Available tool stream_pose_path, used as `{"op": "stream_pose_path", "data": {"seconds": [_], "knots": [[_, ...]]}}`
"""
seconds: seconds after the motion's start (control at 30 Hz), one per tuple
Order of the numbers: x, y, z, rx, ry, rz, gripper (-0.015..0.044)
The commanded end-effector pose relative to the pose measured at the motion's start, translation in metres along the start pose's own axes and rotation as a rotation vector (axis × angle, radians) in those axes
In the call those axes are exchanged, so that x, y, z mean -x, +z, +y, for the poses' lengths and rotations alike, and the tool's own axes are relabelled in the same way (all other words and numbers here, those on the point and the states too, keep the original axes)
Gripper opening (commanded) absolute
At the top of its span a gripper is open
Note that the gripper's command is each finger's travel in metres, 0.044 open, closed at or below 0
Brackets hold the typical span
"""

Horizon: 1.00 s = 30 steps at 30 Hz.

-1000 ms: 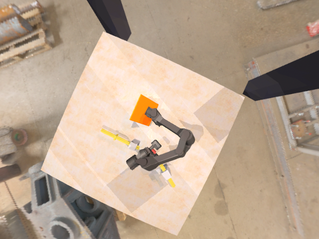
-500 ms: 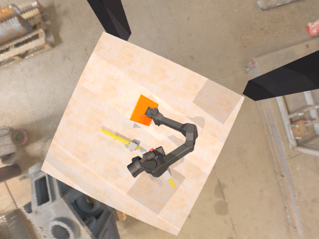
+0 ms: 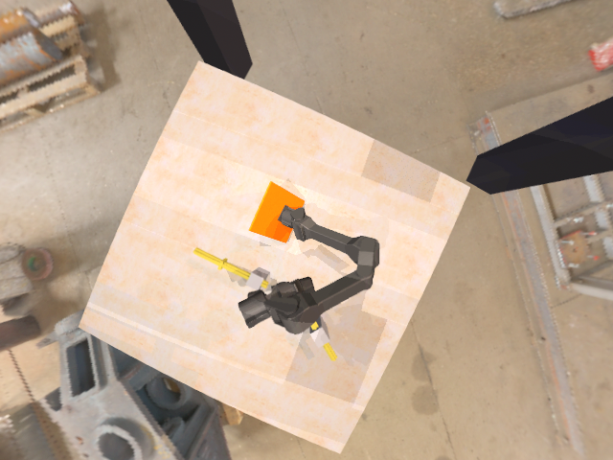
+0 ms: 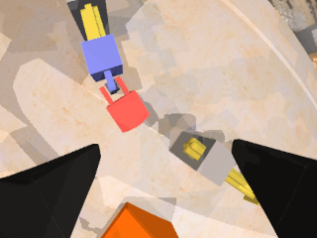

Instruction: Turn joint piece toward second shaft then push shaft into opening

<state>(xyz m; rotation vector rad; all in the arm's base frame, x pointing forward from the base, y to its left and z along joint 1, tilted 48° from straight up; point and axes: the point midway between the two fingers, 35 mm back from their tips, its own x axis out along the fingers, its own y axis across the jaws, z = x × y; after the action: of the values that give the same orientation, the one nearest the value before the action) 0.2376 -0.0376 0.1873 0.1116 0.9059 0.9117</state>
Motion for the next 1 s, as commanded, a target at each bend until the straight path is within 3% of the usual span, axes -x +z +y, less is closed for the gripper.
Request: {"op": "stream_pose_path", "data": {"seconds": [0.0, 0.17, 0.97], "knots": [[-0.012, -0.026, -0.005, -0.012, 0.069, -0.001, 0.0440], [-0.012, -0.026, -0.005, -0.056, 0.072, 0.003, 0.0440], [-0.025, -0.028, -0.006, -0.774, 0.110, 0.081, 0.0440]]}}
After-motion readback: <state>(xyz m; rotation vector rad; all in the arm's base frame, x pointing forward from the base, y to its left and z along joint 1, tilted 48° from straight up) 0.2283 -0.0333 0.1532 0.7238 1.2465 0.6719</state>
